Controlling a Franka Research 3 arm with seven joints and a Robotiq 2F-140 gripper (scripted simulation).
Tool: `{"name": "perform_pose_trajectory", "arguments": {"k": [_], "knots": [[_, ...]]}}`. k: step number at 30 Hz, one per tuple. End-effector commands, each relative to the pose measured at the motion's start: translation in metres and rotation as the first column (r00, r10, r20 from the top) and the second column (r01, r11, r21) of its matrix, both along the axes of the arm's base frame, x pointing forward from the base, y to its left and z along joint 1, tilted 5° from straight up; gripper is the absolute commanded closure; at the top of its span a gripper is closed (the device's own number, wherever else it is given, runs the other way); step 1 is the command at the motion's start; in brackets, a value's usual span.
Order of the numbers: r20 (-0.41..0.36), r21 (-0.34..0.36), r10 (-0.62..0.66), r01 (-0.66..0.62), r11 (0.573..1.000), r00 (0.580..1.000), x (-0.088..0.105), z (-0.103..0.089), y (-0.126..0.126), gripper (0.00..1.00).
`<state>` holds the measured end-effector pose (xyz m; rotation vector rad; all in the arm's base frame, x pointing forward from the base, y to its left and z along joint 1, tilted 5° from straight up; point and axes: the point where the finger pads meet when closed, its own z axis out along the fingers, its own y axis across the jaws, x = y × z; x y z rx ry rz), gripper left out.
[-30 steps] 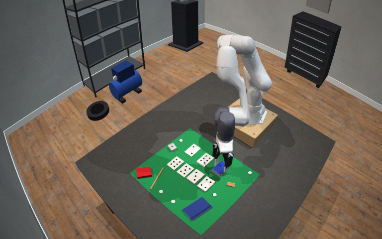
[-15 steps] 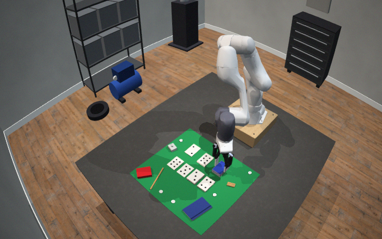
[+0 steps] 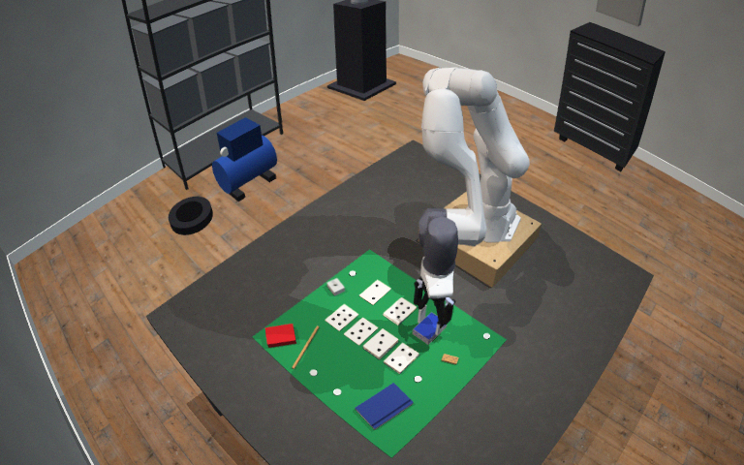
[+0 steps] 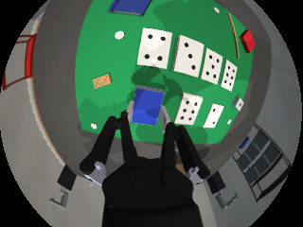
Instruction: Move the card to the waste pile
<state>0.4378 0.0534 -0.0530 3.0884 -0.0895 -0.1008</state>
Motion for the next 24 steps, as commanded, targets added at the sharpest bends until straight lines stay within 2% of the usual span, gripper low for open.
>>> {"name": "perform_pose_trajectory", "arguments": {"k": [1, 12, 24], "knots": [[0.003, 0.001, 0.0, 0.0, 1.0, 1.0, 0.001, 0.0, 0.001, 0.57], [0.003, 0.001, 0.0, 0.0, 1.0, 1.0, 0.001, 0.001, 0.001, 0.57], [0.003, 0.001, 0.0, 0.0, 1.0, 1.0, 0.003, 0.026, 0.002, 0.57]]}}
